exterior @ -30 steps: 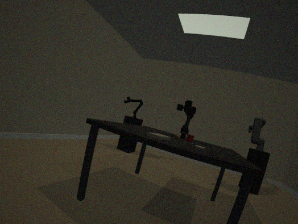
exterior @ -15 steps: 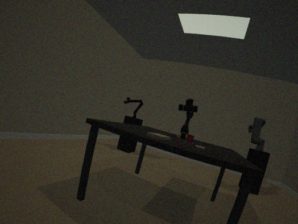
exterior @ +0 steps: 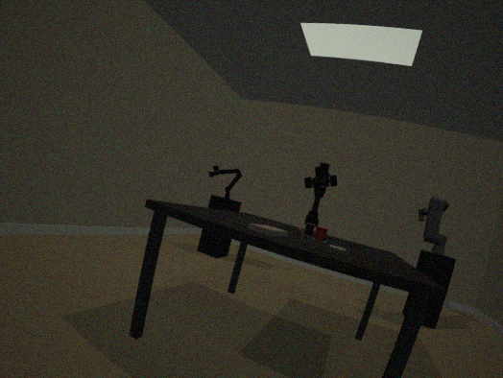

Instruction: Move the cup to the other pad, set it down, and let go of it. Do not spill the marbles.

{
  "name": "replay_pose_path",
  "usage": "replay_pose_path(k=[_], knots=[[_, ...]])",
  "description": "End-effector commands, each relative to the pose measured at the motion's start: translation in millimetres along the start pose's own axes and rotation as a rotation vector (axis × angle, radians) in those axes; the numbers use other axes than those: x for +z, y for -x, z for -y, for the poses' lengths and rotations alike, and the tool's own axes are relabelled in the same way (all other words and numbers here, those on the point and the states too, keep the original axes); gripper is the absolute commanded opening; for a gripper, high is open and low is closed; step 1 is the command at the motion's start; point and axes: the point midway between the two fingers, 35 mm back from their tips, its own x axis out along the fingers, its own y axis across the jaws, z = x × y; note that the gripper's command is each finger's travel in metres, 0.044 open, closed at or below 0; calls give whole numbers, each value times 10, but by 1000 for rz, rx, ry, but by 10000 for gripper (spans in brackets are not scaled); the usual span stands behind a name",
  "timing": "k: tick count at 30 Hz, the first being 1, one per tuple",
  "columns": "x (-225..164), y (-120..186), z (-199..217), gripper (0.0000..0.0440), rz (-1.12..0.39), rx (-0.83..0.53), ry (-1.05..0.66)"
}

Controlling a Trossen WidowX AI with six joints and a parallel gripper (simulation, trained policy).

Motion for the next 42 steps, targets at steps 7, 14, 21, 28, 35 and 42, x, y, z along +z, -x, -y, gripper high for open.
replay_pose_path(k=[7, 14, 21, 28, 35, 42], knots=[[-42, -42, -132, 130, -118, 4, -124], [-94, -59, -223, 136, -212, -11, -223], [-163, -69, -307, 139, -307, -40, -324], [-247, -72, -382, 141, -402, -84, -423], [-346, -67, -443, 139, -494, -144, -512], [-473, -60, -474, 130, -584, -219, -580]])
